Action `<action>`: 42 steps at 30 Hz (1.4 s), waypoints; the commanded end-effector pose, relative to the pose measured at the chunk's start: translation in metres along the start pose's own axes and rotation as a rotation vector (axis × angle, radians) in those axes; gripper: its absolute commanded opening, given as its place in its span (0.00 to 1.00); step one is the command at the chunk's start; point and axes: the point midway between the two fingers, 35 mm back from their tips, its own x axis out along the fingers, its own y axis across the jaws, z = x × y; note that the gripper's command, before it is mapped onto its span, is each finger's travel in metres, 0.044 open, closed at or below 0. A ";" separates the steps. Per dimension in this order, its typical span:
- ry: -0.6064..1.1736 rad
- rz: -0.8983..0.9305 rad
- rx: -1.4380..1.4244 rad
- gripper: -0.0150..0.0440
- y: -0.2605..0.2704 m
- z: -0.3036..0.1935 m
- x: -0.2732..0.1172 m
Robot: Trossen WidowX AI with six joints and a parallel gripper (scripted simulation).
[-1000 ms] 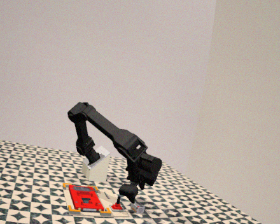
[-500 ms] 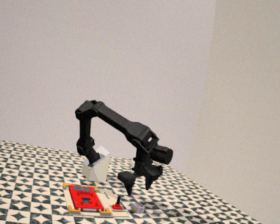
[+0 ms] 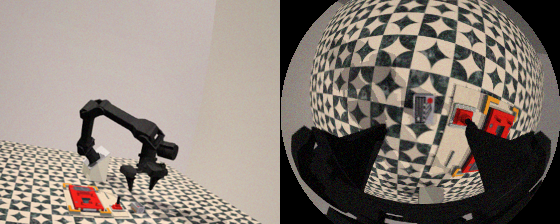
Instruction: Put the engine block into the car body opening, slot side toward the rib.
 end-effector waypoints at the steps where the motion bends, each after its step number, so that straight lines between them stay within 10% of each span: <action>1: -0.004 -0.007 0.004 1.00 0.003 0.001 0.022; 31: -0.004 -0.010 0.004 1.00 0.002 0.001 0.075; 42: -0.004 -0.010 0.004 0.51 0.002 0.001 0.075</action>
